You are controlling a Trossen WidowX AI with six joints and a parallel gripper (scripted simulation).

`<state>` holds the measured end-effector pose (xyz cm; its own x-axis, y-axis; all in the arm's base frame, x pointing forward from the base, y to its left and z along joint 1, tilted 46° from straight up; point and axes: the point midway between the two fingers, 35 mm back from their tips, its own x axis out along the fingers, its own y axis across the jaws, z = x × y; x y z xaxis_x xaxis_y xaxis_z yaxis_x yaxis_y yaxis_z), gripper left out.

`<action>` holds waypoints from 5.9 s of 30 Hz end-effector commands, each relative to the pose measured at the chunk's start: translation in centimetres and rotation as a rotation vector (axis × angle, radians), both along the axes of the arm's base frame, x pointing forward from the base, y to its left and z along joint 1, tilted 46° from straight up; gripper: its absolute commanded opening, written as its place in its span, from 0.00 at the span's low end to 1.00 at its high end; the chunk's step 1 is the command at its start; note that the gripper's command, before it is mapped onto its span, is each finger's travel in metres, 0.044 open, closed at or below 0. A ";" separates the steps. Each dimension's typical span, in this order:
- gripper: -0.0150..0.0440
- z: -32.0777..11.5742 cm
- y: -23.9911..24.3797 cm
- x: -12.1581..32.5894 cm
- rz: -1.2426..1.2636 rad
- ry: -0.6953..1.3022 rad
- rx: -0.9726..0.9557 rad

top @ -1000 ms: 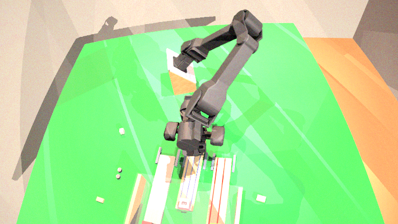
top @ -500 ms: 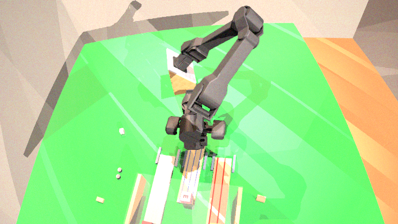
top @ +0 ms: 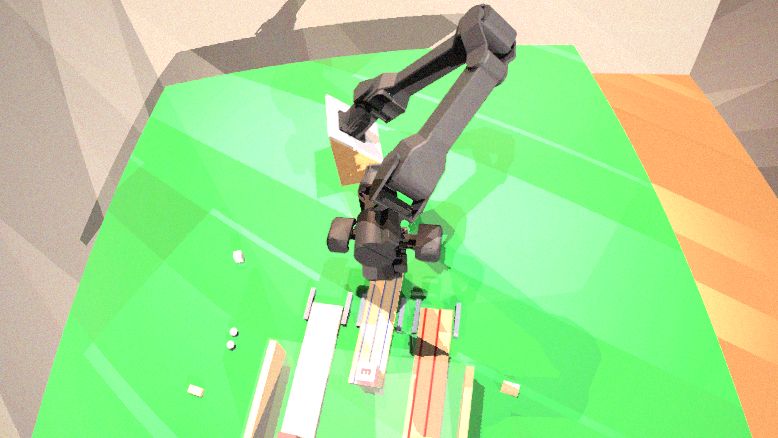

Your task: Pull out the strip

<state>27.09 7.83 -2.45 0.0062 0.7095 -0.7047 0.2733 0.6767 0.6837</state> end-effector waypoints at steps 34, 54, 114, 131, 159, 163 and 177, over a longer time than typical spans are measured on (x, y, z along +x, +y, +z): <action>0.25 0.8 1.4 -6.0 0.010 0.028 0.009; 0.25 1.1 1.7 -7.3 0.010 0.029 0.009; 1.00 3.4 -3.7 4.3 0.029 0.002 0.006; 1.00 2.8 -5.3 10.6 0.029 -0.002 0.004; 0.68 0.2 -5.0 14.4 0.029 -0.005 0.004; 0.68 -0.3 -4.5 14.4 0.029 -0.005 0.004; 0.68 -1.8 -2.9 14.3 0.029 -0.005 0.006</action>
